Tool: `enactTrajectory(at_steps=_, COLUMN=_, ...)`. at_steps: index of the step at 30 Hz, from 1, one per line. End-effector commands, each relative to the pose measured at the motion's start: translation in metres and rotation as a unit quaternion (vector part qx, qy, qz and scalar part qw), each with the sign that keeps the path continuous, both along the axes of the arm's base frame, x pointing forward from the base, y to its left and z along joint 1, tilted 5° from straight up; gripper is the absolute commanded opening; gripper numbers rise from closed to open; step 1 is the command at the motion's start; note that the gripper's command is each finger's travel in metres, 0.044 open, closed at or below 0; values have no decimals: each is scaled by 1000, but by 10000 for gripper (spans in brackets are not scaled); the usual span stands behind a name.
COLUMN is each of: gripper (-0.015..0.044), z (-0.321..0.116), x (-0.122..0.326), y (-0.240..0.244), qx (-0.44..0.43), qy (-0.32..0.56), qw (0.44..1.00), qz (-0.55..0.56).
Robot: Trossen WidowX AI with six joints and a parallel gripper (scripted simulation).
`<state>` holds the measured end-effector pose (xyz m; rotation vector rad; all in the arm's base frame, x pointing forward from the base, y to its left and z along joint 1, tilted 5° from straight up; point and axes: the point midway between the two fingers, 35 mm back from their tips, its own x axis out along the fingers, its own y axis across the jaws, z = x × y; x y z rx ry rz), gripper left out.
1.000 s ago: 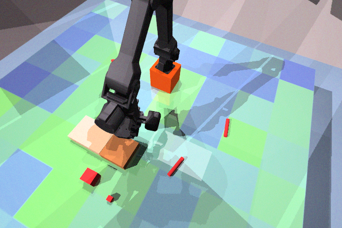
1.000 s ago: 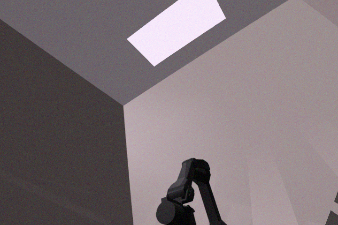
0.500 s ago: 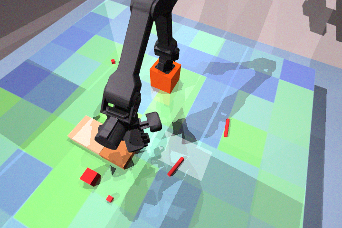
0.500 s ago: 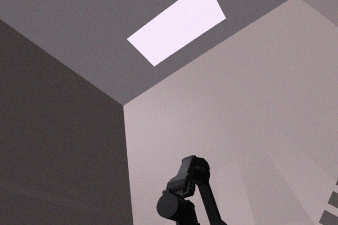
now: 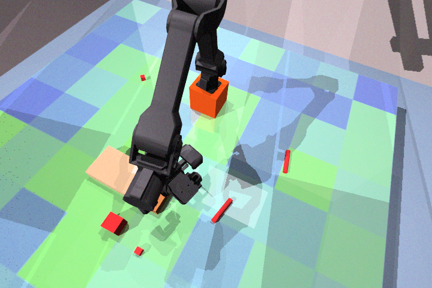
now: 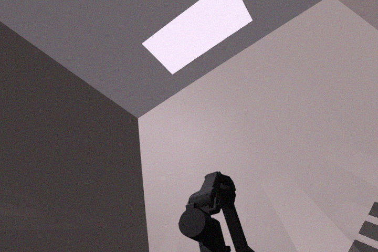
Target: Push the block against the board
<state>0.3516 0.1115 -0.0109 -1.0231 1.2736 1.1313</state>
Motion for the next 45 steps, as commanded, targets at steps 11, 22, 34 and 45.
enactTrajectory(at_steps=11, gripper=0, z=0, x=13, y=18, qx=7, qy=-7, qw=991, qz=136)
enactTrajectory(at_steps=22, gripper=0, z=-55, x=11, y=21, qx=7, qy=-7, qw=991, qz=136)
enactTrajectory(at_steps=34, gripper=0, z=-55, x=13, y=13, qx=6, qy=-7, qw=991, qz=136)
enactTrajectory(at_steps=45, gripper=0, z=-56, x=14, y=4, qx=6, qy=-7, qw=991, qz=136)
